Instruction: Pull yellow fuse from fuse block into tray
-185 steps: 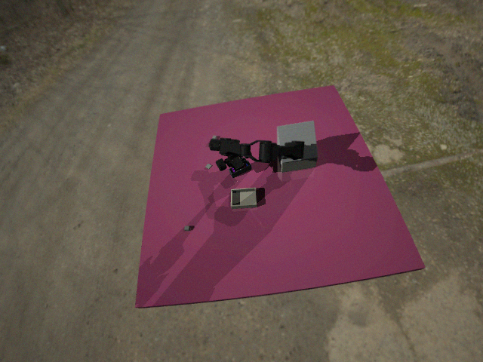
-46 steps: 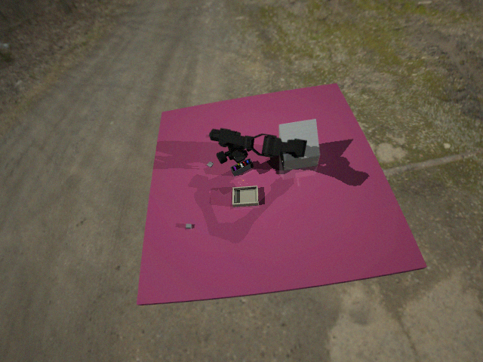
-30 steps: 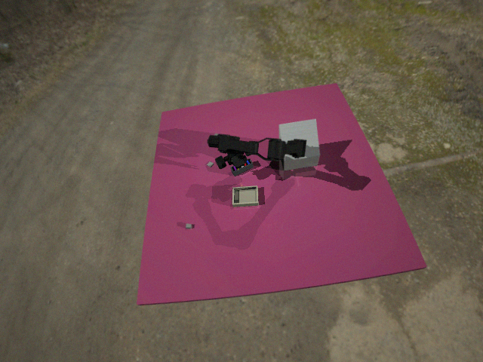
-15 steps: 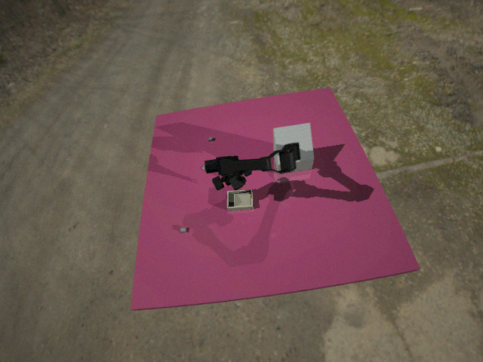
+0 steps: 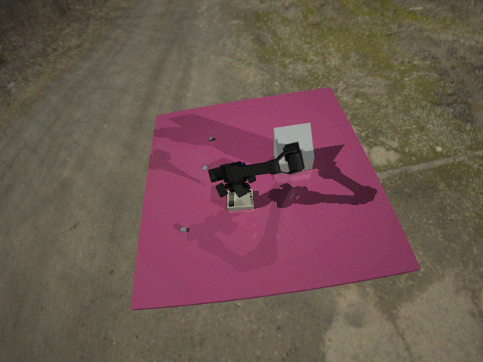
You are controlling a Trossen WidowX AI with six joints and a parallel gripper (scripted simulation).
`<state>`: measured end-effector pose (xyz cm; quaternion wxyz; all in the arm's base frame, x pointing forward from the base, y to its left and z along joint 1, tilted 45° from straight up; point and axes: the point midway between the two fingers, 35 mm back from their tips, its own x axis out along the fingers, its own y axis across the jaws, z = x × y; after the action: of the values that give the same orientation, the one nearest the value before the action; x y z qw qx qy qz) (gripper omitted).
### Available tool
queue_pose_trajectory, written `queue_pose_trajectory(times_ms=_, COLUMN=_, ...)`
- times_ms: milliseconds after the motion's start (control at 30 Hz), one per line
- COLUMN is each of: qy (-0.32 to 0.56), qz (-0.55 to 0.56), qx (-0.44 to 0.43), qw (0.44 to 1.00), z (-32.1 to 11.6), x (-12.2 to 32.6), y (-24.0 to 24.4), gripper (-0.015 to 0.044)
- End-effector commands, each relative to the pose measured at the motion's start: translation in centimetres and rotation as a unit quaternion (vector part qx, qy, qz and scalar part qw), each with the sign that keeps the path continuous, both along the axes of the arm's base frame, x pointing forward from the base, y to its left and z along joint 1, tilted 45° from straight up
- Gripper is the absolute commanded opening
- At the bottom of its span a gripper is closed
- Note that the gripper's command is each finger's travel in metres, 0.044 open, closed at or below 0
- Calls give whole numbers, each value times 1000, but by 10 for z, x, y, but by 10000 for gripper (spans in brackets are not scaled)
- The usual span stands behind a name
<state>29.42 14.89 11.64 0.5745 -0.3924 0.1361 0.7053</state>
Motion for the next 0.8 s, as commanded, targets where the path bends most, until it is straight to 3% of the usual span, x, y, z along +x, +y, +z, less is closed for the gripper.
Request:
queue_pose_trajectory(times_ms=0, qy=0, qz=-1, qx=2, qw=1000, z=-3, x=-1, y=5, gripper=0)
queue_pose_trajectory(times_ms=767, qy=0, qz=-1, qx=3, qw=1000, z=-23, x=-3, y=26, gripper=0)
